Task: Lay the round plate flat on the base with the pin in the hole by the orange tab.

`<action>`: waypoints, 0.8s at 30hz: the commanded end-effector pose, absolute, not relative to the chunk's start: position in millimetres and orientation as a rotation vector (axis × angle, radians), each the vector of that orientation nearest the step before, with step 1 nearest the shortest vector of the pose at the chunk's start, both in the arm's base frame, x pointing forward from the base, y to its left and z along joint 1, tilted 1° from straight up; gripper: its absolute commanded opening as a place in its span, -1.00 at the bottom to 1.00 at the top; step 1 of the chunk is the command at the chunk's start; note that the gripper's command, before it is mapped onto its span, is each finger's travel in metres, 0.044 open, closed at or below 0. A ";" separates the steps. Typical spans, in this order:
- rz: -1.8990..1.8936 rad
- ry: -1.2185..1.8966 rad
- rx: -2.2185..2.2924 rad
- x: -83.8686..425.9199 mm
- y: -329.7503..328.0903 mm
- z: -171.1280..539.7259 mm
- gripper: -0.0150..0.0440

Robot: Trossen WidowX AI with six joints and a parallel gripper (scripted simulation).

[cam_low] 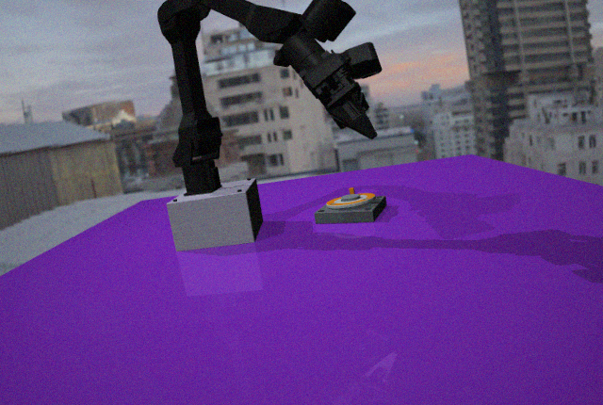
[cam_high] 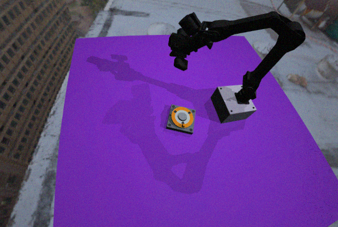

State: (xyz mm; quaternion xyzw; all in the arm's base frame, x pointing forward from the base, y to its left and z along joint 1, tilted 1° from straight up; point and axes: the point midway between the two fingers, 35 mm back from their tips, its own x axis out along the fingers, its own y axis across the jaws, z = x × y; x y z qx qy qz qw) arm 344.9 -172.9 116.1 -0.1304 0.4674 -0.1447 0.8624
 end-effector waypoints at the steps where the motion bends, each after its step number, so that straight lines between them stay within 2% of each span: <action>1: -0.186 1.053 -0.200 357.2 -116.6 95.0 -0.49; 6: -0.042 1.184 -0.130 353.8 -34.7 68.8 -0.49; 8: -0.024 1.204 -0.124 351.2 -22.5 65.6 -0.49; 14: 0.091 1.400 -0.103 314.4 68.6 41.6 -0.49; 20: 0.116 1.542 -0.117 285.1 115.6 29.6 -0.49; 24: 0.116 1.548 -0.118 285.1 118.0 29.2 -0.49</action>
